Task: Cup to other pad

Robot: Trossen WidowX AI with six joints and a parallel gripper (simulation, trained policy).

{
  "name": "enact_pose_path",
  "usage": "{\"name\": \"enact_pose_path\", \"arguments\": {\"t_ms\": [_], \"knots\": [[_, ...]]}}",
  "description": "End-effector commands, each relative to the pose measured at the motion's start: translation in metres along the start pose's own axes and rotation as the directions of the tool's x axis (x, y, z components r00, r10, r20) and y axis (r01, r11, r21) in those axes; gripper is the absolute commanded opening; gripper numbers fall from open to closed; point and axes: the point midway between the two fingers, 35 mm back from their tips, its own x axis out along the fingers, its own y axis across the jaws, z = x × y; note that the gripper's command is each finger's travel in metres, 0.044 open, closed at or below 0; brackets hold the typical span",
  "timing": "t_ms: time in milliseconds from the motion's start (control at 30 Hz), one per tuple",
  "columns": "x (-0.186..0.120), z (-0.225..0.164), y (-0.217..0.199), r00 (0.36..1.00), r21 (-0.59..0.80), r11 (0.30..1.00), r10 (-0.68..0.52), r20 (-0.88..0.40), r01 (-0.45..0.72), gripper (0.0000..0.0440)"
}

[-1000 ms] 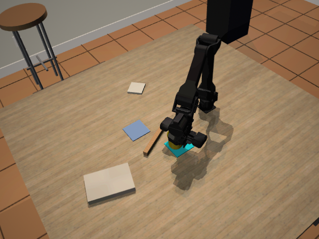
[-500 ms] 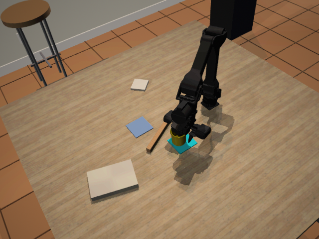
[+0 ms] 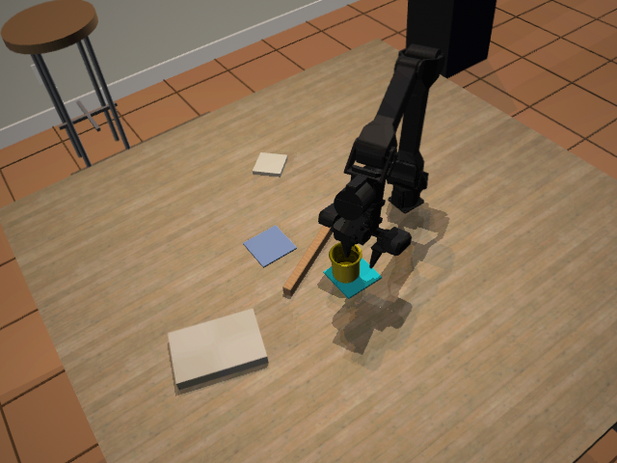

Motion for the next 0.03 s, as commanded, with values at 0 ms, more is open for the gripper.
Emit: {"name": "enact_pose_path", "arguments": {"t_ms": [0], "knots": [[-0.009,0.0013,0.0006,1.0,0.01,1.0,0.011,0.025,-0.011,0.0291]]}}
